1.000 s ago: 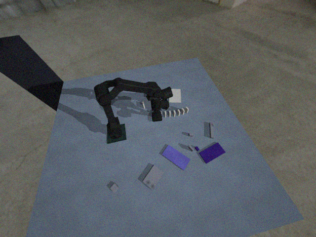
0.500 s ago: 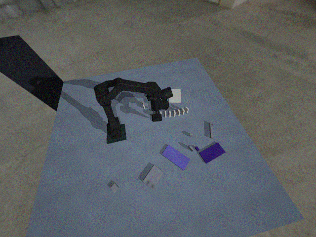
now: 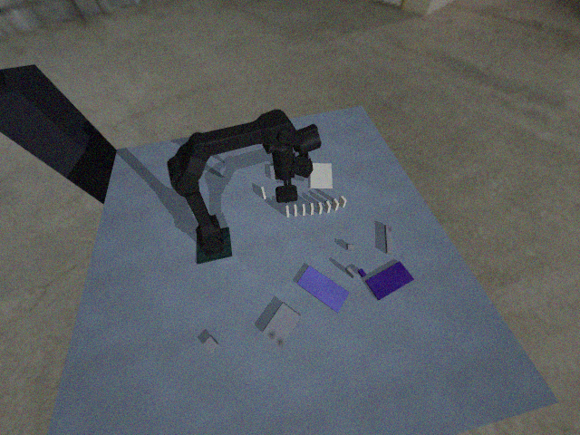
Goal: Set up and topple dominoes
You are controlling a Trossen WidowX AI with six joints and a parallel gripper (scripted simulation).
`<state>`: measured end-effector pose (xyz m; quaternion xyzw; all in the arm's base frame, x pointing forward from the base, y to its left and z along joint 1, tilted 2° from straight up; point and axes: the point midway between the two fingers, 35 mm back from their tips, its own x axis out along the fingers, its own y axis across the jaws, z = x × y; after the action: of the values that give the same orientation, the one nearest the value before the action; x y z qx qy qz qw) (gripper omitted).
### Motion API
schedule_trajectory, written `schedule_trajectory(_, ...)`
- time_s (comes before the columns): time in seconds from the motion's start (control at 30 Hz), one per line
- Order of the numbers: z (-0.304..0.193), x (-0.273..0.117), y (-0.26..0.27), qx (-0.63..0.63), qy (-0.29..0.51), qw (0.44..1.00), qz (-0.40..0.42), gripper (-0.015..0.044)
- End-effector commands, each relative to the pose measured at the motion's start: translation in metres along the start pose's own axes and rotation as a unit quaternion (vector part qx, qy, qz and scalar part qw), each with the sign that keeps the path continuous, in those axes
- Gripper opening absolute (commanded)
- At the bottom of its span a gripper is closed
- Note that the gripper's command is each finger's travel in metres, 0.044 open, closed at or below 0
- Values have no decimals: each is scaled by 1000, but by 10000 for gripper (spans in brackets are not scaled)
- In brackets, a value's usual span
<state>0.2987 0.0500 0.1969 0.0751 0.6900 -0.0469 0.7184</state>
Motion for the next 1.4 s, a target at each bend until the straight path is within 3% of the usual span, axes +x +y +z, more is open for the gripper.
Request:
schedule_trajectory(0.0,-2,-6,0,4,2,1000,0,440)
schedule_trajectory(0.3,-34,27,46,309,4,951,0,440)
schedule_trajectory(0.63,-85,65,87,628,6,778,-2,440)
schedule_trajectory(1.23,-89,68,89,647,6,762,-2,440)
schedule_trajectory(1.37,-88,89,91,647,6,762,-2,440)
